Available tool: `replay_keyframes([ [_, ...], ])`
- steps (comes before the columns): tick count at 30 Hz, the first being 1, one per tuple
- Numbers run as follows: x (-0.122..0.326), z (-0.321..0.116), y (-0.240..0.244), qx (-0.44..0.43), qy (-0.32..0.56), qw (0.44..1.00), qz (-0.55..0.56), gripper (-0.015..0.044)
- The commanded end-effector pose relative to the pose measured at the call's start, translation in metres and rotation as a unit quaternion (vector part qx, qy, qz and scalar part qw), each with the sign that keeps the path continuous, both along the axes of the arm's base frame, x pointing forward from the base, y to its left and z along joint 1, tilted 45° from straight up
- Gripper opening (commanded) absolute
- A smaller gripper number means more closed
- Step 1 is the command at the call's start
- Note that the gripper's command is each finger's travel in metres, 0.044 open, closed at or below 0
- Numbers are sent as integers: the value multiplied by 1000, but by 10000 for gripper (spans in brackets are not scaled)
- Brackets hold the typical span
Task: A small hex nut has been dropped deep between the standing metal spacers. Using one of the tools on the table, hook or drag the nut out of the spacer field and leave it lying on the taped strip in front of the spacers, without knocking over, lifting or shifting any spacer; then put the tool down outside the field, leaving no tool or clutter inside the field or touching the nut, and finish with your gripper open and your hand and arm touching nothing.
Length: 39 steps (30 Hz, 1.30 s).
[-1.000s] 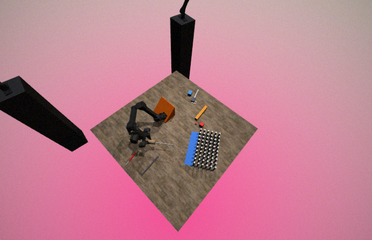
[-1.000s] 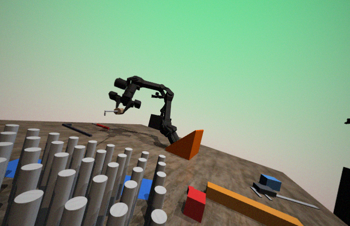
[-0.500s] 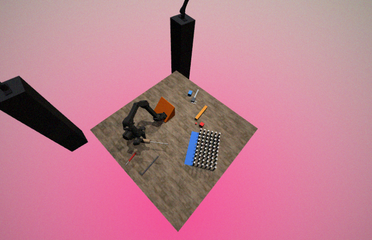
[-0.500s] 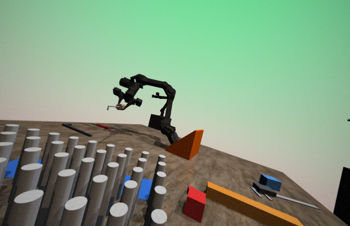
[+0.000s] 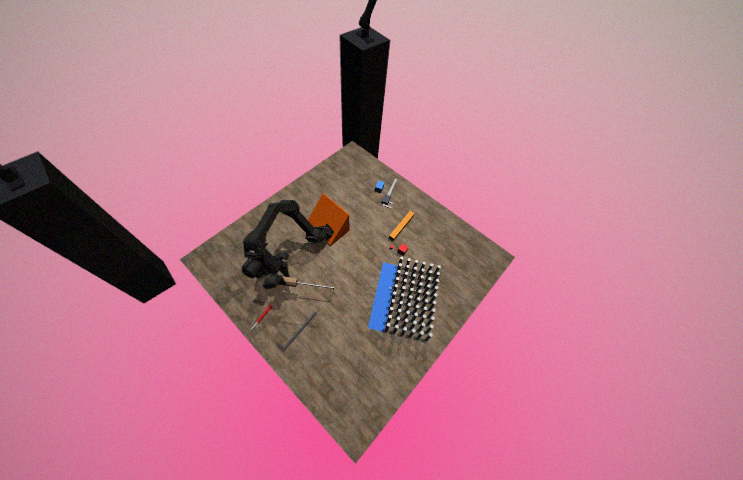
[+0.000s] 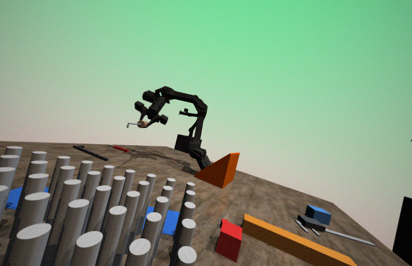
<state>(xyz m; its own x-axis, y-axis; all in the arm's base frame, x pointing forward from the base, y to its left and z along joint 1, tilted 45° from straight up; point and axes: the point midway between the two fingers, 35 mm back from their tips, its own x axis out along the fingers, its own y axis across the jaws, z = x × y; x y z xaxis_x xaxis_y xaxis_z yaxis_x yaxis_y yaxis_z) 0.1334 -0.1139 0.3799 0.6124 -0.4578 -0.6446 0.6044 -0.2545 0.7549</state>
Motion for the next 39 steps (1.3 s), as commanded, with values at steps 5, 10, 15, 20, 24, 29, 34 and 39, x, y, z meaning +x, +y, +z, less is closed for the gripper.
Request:
replay_keyframes([
  [5,3,-1,-3,-3,-3,1000,6,0],
  [10,5,-4,-6,-3,-2,1000,6,0],
  [15,7,-6,-9,-3,-2,1000,6,0],
  [20,8,-8,-12,-3,-2,1000,6,0],
  [24,9,-9,-14,-3,-1,1000,6,0],
  [29,11,-12,-17,-3,-1,1000,6,0],
  [34,12,-14,-20,-3,-1,1000,6,0],
  [39,14,-16,-23,-4,0,1000,6,0],
])
